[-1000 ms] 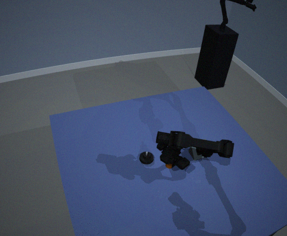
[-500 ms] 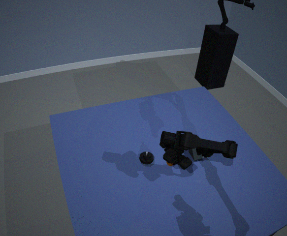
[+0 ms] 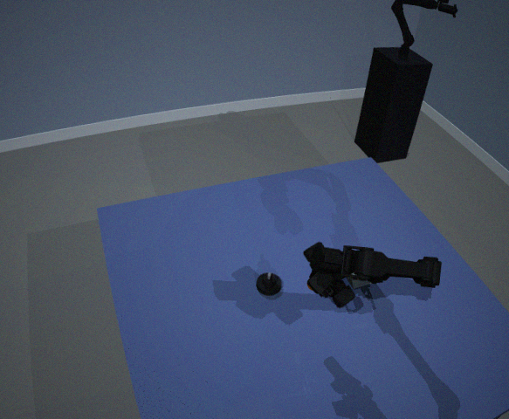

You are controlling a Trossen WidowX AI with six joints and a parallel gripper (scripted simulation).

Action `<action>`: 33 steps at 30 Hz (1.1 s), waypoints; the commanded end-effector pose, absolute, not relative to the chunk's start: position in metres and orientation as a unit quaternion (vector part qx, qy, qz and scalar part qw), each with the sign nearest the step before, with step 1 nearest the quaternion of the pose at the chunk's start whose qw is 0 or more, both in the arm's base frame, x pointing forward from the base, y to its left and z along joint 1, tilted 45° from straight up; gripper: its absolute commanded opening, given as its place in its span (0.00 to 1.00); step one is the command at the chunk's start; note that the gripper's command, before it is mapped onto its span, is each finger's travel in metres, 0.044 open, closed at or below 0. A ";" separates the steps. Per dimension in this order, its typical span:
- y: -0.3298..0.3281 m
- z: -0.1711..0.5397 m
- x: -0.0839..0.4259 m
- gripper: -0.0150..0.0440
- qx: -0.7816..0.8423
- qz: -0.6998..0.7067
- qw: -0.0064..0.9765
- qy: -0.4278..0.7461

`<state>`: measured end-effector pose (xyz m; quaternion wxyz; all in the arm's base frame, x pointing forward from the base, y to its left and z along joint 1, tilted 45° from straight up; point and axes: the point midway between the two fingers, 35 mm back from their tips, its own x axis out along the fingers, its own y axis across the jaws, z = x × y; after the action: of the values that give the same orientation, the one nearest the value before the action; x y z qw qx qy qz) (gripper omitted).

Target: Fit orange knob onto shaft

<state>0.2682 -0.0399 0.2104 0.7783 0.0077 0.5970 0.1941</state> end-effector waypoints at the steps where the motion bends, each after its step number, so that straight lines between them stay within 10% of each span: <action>1: -0.047 0.223 0.267 0.25 -0.026 0.144 0.792 0.592; 33: -0.063 0.254 0.257 0.25 -0.144 -0.013 0.804 0.576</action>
<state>0.2573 -0.0624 0.2539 0.8047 -0.1446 0.5756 -0.0137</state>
